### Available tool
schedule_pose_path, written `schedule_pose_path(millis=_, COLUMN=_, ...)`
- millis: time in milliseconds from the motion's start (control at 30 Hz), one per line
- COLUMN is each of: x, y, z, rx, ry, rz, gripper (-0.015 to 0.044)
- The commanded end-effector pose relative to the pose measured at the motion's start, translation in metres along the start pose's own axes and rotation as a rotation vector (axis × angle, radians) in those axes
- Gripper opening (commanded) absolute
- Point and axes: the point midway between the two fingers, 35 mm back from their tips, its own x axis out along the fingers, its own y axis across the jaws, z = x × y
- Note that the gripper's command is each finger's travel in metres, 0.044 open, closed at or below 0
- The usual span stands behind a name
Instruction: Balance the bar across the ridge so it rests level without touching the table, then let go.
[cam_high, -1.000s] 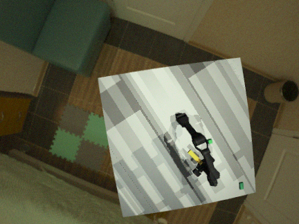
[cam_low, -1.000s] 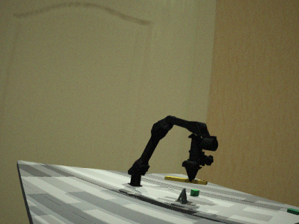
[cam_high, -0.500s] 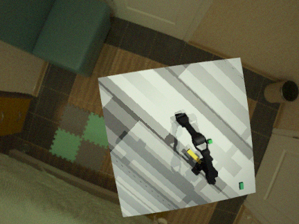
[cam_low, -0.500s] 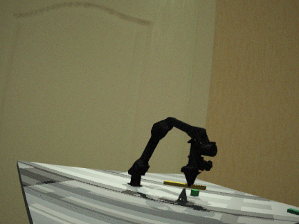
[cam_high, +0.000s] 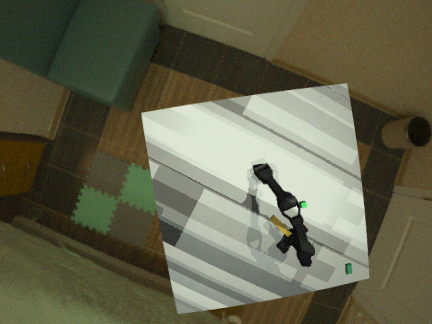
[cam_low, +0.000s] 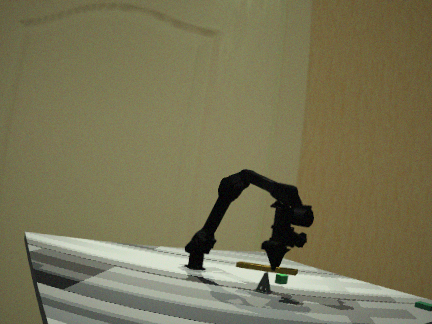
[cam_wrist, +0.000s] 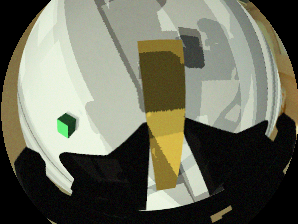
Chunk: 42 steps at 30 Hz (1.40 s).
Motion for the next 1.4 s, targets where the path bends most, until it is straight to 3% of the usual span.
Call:
schedule_pose_path(millis=0, x=0.0001, y=-0.0004, z=-0.0003, rx=0.005, ry=0.0, rz=-0.003, gripper=0.0)
schedule_pose_path(millis=1367, x=0.0035, y=-0.0004, z=-0.0004, rx=0.005, ry=0.0, rz=-0.003, gripper=0.0)
